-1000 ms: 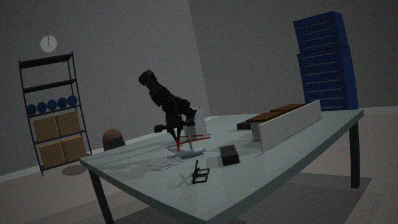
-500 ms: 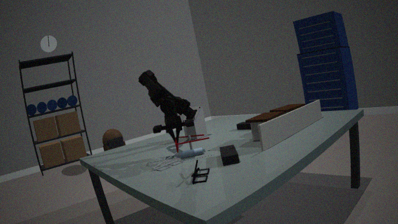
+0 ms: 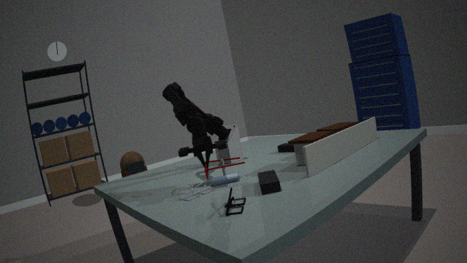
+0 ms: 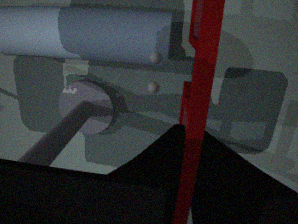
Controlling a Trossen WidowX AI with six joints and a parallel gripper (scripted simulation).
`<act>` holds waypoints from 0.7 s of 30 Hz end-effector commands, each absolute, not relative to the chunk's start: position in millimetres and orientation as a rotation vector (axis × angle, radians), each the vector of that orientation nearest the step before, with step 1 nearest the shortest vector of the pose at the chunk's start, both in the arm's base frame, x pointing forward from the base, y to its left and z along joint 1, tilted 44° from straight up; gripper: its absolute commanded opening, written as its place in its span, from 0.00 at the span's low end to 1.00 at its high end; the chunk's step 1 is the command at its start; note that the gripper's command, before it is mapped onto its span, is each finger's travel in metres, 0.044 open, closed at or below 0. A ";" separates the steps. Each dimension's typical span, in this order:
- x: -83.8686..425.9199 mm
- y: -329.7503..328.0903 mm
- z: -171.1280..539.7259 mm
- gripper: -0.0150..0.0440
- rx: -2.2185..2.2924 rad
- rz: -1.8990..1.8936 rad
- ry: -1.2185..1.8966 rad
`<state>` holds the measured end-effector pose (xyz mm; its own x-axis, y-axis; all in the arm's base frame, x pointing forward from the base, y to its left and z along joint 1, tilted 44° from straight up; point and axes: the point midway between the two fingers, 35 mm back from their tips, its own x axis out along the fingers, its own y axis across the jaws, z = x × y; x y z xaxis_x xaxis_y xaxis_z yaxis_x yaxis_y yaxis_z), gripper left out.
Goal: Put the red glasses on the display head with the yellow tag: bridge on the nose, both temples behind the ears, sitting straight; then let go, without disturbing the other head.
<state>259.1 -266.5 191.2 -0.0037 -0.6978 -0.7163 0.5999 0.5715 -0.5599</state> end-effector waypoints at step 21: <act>266.4 -273.7 199.5 0.25 -0.103 -1.021 1.193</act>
<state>264.3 -272.4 197.2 -0.0039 -0.6983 -0.7158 0.6000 0.5710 -0.5603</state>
